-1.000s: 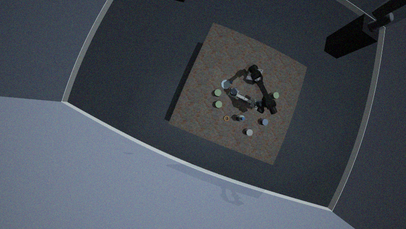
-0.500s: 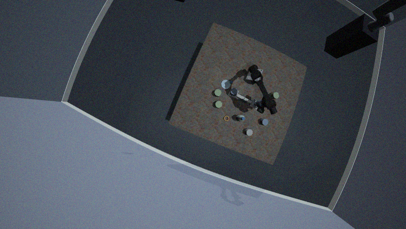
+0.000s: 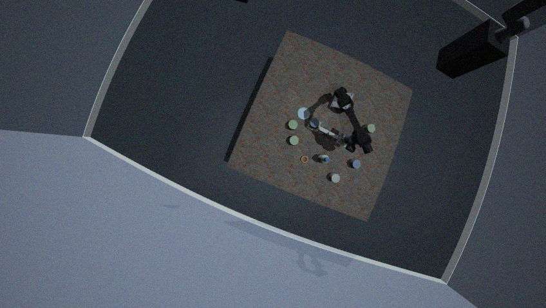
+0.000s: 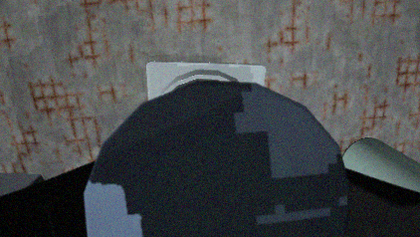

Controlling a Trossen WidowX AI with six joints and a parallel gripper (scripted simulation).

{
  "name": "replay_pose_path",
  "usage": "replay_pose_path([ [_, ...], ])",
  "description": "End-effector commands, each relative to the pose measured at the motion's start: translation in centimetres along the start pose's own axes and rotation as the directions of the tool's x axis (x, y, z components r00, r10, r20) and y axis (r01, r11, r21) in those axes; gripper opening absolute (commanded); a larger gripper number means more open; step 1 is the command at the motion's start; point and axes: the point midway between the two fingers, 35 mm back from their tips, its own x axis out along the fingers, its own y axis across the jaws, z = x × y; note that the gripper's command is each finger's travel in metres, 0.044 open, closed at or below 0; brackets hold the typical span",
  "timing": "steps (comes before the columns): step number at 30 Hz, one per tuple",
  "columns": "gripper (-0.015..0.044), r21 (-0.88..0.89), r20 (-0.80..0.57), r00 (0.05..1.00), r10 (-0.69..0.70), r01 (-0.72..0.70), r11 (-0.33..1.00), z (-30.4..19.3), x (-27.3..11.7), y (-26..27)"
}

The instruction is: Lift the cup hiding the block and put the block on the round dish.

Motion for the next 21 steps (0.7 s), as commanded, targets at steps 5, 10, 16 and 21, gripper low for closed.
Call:
replay_pose_path([
  [5,0.0,0.0,0.001,1.0,-0.001,0.001,1.0,0.0,0.0,0.0],
  [10,0.0,0.0,0.006,1.0,-0.002,0.002,1.0,2.6,1.7,1.7],
  [16,0.0,0.001,0.013,1.0,-0.003,0.003,1.0,7.7,6.2,6.5],
  [21,0.0,0.003,0.013,1.0,-0.003,0.002,1.0,9.8,9.0,9.5],
])
